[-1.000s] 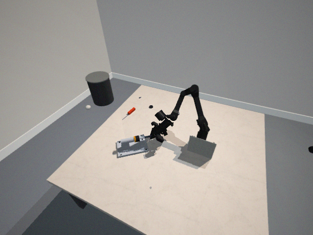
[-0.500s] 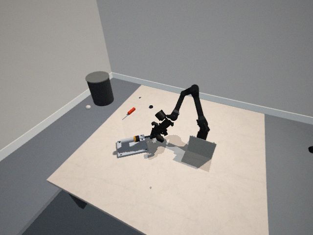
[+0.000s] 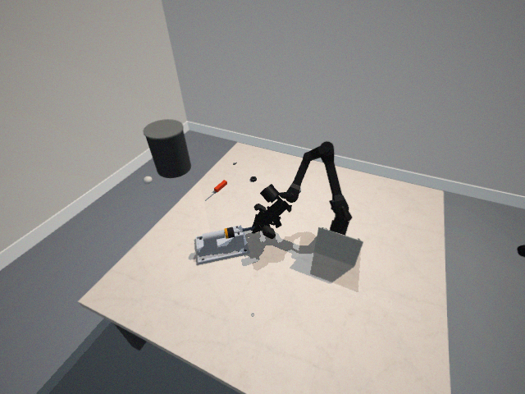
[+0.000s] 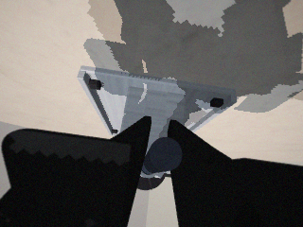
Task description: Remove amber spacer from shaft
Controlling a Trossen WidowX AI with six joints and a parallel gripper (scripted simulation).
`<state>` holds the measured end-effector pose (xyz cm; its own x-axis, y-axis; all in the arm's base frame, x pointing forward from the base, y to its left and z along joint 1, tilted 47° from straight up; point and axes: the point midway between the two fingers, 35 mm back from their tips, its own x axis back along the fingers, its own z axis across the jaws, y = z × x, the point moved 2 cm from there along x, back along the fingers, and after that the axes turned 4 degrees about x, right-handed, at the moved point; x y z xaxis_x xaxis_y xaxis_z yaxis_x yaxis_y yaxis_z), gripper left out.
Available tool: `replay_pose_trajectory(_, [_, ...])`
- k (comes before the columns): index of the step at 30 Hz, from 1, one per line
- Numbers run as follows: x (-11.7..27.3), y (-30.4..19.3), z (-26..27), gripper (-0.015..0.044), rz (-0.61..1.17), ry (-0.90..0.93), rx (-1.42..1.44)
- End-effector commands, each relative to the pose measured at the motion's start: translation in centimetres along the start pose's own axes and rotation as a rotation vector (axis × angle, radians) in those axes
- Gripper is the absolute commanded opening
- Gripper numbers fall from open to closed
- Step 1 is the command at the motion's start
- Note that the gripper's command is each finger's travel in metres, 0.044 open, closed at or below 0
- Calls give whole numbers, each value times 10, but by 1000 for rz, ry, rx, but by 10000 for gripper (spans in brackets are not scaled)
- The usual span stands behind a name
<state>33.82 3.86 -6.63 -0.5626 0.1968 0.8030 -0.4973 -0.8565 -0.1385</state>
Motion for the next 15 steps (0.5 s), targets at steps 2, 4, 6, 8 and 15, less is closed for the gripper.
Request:
replay_pose_trajectory(2, [1,0,1,0,0,3,5])
replay_pose_trajectory(4, [1,0,1,0,0,3,5])
replay_pose_trajectory(6, [1,1,1,0,0,3,5])
replay_pose_trajectory(8, [1,1,1,0,0,3,5])
replay_pose_trajectory(15, [2,1,1,0,0,2,5])
